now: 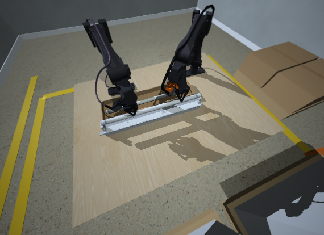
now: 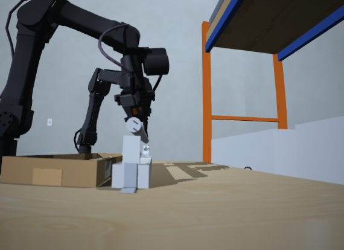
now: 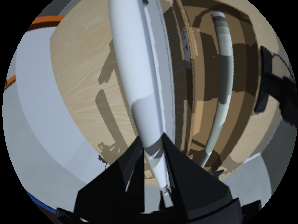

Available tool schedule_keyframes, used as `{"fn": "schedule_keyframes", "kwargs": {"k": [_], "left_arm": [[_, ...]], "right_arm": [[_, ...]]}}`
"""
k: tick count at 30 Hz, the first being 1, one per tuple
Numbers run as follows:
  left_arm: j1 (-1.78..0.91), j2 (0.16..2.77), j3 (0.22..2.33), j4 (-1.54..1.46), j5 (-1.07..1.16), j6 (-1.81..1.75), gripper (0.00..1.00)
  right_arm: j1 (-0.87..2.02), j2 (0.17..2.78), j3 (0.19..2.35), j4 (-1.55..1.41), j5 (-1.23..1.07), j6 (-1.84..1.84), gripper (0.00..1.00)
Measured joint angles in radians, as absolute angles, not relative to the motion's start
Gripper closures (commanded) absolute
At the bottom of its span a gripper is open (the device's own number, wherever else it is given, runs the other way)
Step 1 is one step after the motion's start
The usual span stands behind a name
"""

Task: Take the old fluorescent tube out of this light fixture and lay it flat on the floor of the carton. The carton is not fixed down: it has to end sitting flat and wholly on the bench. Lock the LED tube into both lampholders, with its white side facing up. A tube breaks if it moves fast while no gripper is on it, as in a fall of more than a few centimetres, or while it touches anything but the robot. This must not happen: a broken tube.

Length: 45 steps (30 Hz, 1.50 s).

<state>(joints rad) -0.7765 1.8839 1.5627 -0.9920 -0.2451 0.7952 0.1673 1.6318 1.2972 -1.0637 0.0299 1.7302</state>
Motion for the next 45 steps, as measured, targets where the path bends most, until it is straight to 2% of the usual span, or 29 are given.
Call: {"fn": "schedule_keyframes", "kwargs": {"k": [45], "left_arm": [[-0.777,1.891,1.521,-0.945,-0.245,0.796,0.89]], "right_arm": [[0.166,1.636,1.256,-1.020,0.028,1.730,0.89]]}}
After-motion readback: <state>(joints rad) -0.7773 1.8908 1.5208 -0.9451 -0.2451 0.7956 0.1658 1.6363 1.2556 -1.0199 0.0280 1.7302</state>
